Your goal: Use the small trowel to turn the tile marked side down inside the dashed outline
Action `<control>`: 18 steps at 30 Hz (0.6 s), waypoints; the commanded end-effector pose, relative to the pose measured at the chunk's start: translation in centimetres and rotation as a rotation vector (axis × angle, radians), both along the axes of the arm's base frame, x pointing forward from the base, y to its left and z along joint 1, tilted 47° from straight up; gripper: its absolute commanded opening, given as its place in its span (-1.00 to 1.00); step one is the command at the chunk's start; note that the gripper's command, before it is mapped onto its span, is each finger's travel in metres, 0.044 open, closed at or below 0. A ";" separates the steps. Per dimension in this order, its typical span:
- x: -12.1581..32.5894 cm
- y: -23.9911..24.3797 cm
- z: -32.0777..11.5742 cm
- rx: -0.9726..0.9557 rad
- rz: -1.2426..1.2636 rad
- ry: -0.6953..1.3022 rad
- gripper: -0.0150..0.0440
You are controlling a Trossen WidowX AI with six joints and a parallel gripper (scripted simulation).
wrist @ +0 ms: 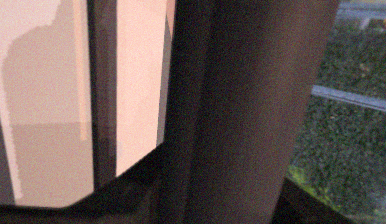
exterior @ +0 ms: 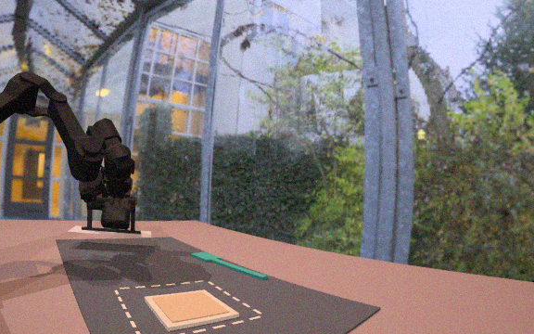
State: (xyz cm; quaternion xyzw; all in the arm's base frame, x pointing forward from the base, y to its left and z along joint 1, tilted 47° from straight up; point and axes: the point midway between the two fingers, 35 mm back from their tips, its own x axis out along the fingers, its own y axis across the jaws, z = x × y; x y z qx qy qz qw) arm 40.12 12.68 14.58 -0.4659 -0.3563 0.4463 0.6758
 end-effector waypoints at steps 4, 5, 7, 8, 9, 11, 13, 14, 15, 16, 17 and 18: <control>0.2 0.1 0.0 -0.003 0.000 -0.026 -0.49; 0.3 0.3 -0.1 -0.003 0.000 -0.026 -0.49; 0.3 0.5 -0.3 -0.002 0.000 -0.026 -0.49; 0.3 0.6 -0.4 -0.002 0.000 -0.026 -0.49; 0.3 0.7 -0.5 -0.002 0.000 -0.026 -0.49; 0.3 1.0 -0.7 -0.001 0.000 -0.027 -0.49; 0.4 1.2 -0.9 -0.001 0.000 -0.027 -0.49; 0.4 1.3 -1.0 -0.001 0.000 -0.027 -0.49; 0.4 1.5 -1.2 -0.001 0.000 -0.027 -0.49; 0.4 1.6 -1.3 0.000 0.000 -0.027 -0.49; 0.4 1.7 -1.4 0.000 0.000 -0.027 -0.49; 0.4 1.8 -1.5 0.000 0.000 -0.027 -0.49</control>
